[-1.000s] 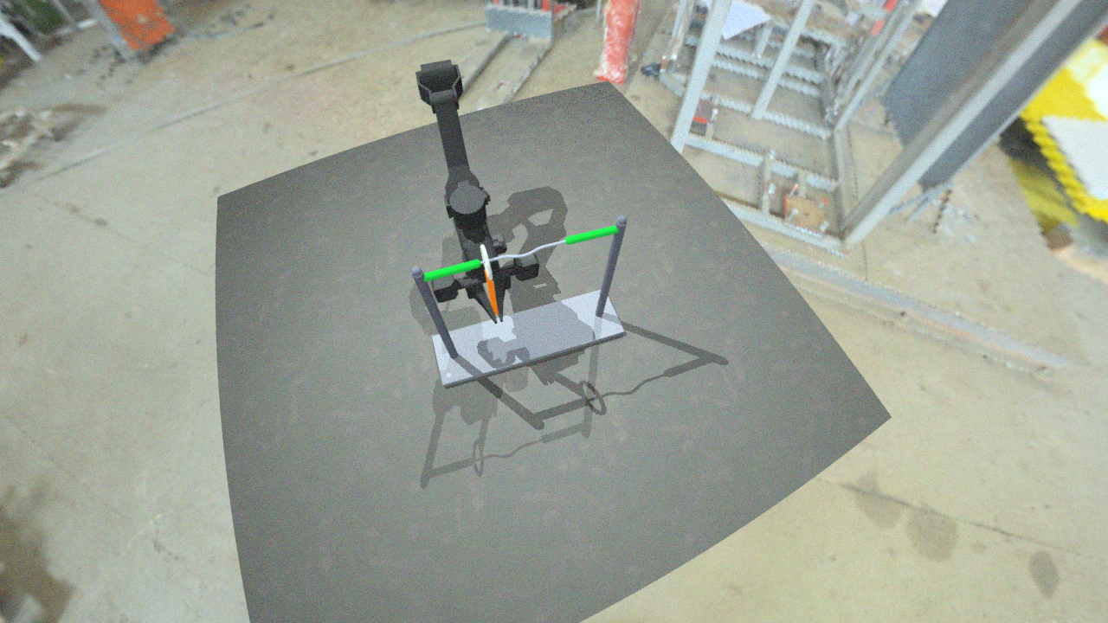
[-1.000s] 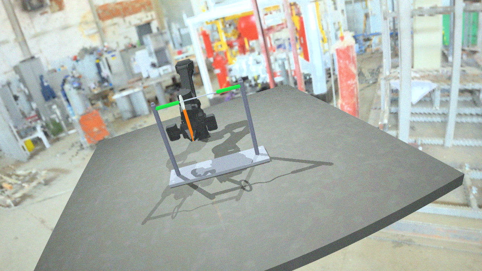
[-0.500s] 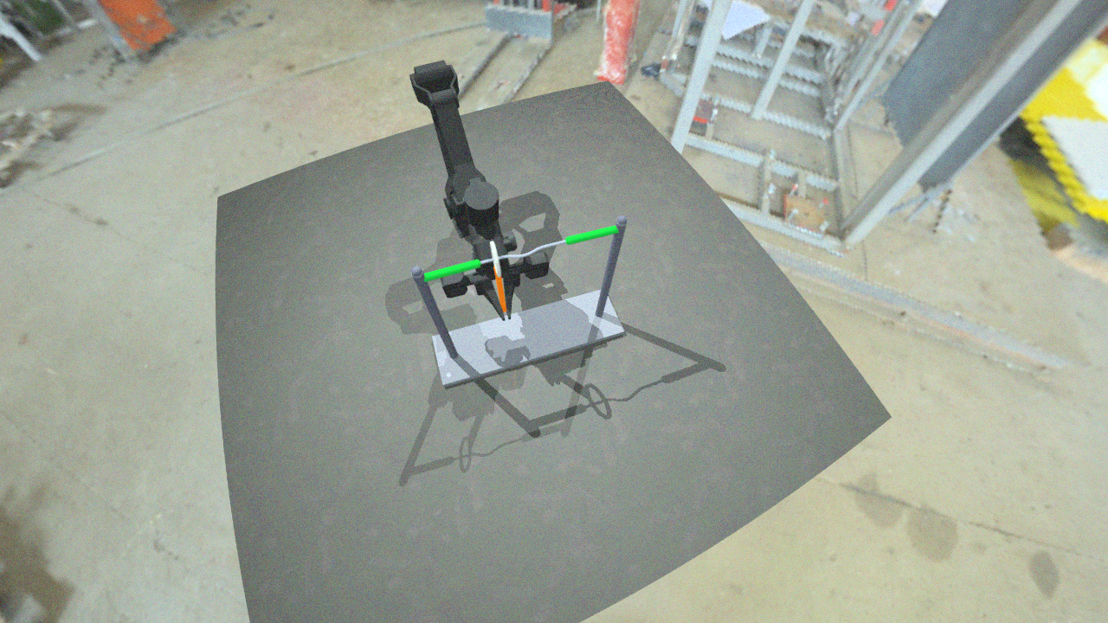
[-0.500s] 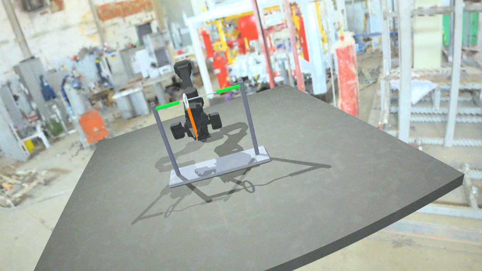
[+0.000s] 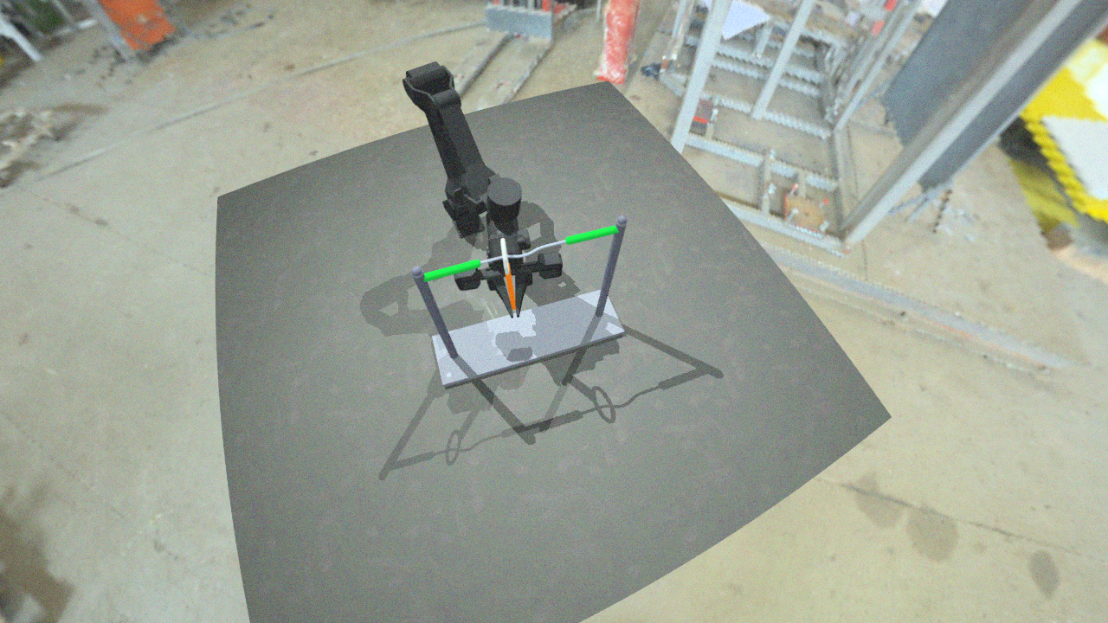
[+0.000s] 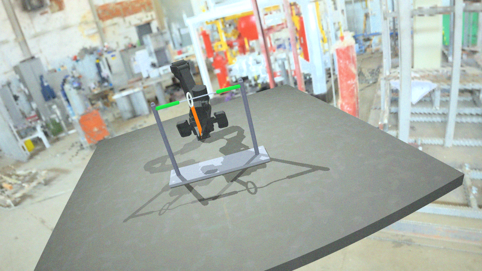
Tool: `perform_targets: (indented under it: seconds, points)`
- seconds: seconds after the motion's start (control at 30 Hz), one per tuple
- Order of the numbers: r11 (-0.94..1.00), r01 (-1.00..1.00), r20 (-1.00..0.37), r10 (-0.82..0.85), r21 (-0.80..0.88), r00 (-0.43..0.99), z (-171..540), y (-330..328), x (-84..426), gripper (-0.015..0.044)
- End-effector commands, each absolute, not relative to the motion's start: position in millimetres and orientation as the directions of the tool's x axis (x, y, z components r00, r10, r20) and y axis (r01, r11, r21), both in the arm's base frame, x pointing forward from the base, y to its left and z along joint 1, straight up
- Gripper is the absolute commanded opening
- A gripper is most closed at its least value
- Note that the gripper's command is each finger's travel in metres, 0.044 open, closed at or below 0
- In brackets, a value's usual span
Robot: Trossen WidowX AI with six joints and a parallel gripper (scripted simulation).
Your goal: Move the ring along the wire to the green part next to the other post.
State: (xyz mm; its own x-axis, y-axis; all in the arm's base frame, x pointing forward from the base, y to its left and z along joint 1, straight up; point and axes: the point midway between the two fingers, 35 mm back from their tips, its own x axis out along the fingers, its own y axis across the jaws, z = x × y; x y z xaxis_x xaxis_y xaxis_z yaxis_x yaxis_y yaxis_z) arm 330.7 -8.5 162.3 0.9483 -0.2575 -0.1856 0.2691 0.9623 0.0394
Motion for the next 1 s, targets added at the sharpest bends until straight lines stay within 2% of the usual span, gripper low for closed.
perform_targets:
  seconds: [0.0, 0.47, 0.97]
  points:
    - [0.953, 0.299, -0.183, -0.286, 0.05, 0.941, 164.9, -3.4, 334.4, -0.015]
    - [0.966, 0.256, -0.183, -0.245, 0.039, 0.952, 166.2, 7.6, 340.5, -0.015]
    - [1.0, 0.013, -0.181, -0.017, -0.024, 0.983, 166.5, 14.7, 342.2, -0.015]
